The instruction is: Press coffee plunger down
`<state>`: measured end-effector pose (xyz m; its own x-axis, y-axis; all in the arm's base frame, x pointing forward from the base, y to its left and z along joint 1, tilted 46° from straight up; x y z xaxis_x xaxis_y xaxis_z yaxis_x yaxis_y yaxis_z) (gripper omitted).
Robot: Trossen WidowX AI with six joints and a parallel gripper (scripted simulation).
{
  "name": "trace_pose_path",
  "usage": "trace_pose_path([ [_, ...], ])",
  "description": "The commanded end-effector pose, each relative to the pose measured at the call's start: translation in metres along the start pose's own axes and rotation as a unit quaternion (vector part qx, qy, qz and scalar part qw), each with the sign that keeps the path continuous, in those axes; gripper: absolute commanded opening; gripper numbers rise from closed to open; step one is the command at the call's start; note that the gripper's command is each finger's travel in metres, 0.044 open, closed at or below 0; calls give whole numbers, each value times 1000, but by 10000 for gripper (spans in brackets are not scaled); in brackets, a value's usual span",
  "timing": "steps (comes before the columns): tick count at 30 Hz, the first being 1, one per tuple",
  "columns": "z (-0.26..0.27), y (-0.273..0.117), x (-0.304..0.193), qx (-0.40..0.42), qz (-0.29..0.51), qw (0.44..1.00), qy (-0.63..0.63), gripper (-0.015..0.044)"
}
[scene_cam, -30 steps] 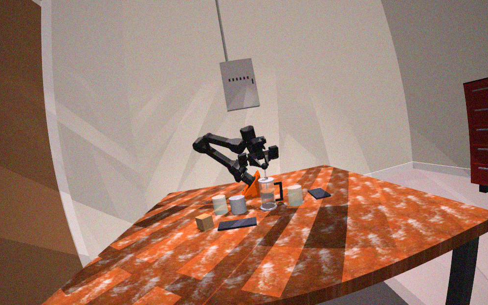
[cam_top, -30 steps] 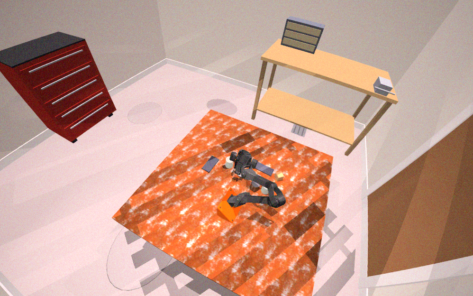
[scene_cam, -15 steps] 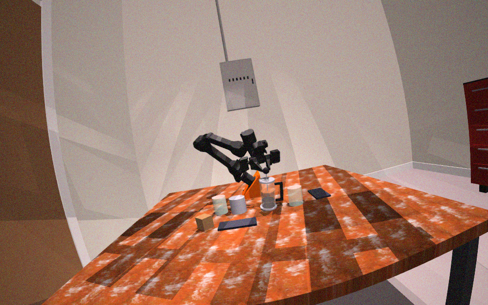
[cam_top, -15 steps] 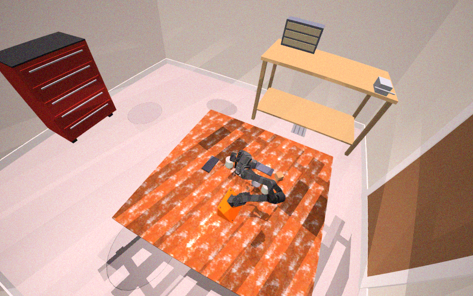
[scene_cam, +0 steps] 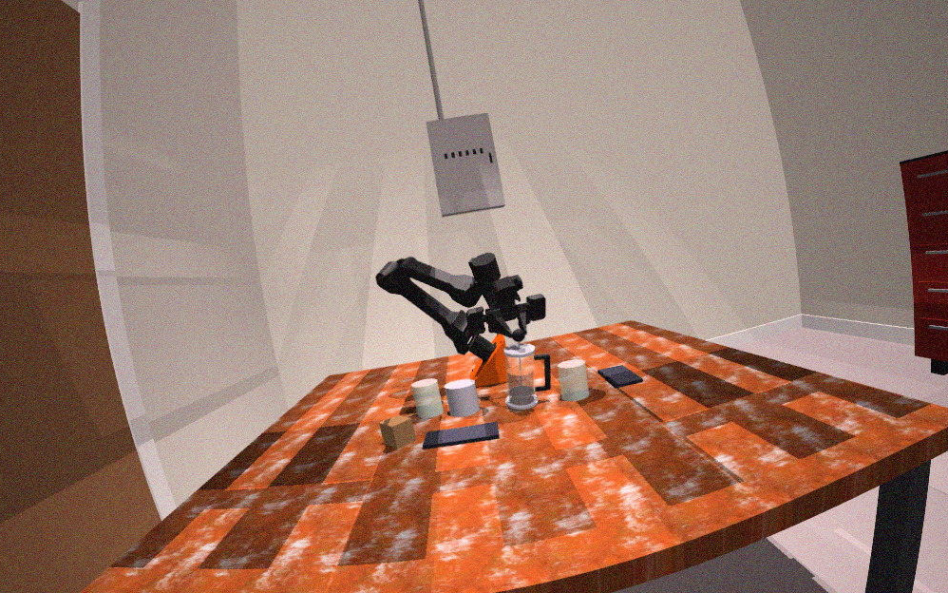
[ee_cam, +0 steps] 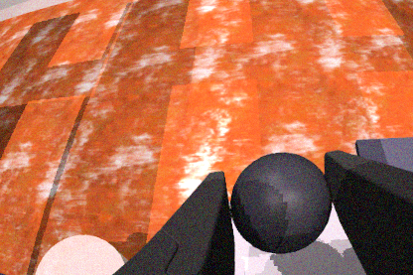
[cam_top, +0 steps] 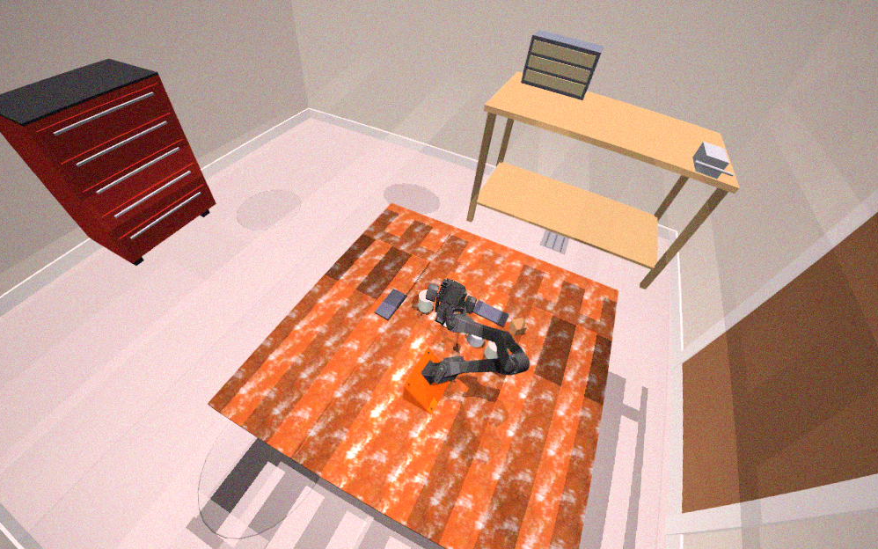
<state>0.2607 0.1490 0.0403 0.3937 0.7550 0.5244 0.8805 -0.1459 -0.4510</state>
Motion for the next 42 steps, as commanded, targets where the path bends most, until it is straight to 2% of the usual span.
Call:
trace_pose_path([
  [1,1,3,-7,-4,12,1000,-11,114],
  [28,3,1,-2,-2,3,1000,-6,114],
  [40,3,1,-2,-2,3,1000,-6,429],
  [42,3,1,-2,-2,3,1000,-6,440],
])
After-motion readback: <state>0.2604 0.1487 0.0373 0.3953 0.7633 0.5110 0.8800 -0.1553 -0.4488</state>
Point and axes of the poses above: the point midway between the two fingers, 35 mm back from their tips, its own y axis out along the fingers, its own z axis across the jaws, x = y × z, the point moved 1 cm from there along -y, back along the fingers, and after that the axes turned 4 degrees about -y, right-handed, at the moved point
